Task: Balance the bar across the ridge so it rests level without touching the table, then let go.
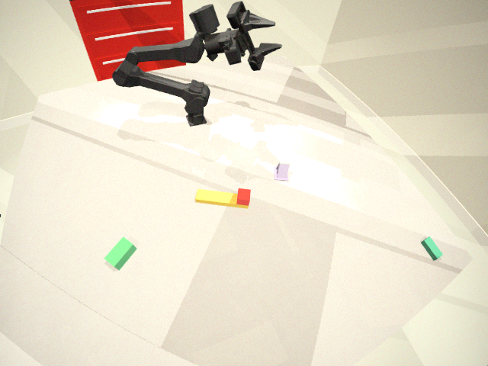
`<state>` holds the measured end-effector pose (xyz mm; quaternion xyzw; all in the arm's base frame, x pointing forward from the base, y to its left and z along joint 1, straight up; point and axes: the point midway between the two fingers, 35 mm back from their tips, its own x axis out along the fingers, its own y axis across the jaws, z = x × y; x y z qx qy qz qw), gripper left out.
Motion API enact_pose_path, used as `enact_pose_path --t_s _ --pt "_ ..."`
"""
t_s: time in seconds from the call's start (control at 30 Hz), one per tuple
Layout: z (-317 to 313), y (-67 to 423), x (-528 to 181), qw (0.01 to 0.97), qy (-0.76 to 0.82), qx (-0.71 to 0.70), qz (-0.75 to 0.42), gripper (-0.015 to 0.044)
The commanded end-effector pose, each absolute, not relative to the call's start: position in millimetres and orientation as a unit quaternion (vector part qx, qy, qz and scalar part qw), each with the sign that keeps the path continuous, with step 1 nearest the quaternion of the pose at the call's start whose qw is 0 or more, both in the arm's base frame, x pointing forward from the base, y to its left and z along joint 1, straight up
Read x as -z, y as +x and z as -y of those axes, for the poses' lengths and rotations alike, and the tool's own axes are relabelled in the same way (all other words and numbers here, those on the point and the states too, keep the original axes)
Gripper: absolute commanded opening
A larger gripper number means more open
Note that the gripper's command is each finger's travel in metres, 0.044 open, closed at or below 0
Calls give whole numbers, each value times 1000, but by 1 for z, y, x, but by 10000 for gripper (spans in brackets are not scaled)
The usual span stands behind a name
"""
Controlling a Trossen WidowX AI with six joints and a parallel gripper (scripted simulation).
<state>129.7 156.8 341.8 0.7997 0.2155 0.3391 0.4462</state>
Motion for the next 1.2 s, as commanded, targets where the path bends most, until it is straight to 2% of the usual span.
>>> enact_pose_path --t_s 0.0,0.6,1.17 --pt "-163 141 -339 475 793 -311 -223 315" --pt "-173 197 -321 572 764 -171 -244 315" --pt "-161 251 -294 622 736 -15 -267 315"
